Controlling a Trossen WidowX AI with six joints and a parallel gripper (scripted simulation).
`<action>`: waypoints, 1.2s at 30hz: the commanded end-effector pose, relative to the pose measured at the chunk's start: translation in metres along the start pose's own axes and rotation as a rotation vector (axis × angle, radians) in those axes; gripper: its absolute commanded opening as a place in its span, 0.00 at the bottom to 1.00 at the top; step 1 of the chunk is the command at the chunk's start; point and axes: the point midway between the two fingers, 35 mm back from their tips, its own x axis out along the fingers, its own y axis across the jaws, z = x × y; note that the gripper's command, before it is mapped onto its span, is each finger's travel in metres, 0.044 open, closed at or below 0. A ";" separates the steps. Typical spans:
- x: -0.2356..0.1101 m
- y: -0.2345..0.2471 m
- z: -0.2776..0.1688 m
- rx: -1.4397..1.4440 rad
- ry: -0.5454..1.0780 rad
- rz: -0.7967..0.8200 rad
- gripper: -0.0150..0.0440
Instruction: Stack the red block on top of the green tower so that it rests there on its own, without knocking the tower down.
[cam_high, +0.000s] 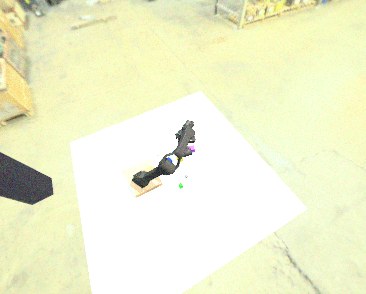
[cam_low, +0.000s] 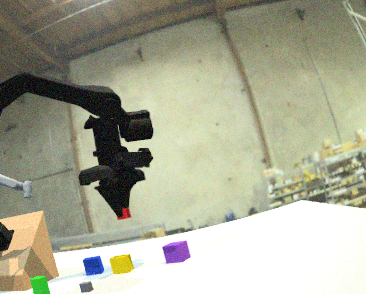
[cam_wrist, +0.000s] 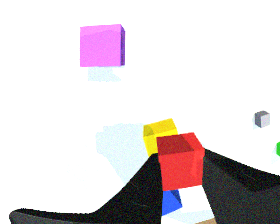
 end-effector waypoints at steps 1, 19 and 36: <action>-0.004 -0.015 -0.001 0.003 0.000 0.008 0.25; -0.010 -0.101 -0.022 0.008 -0.004 0.014 0.25; -0.006 -0.169 -0.062 0.001 0.001 0.005 0.25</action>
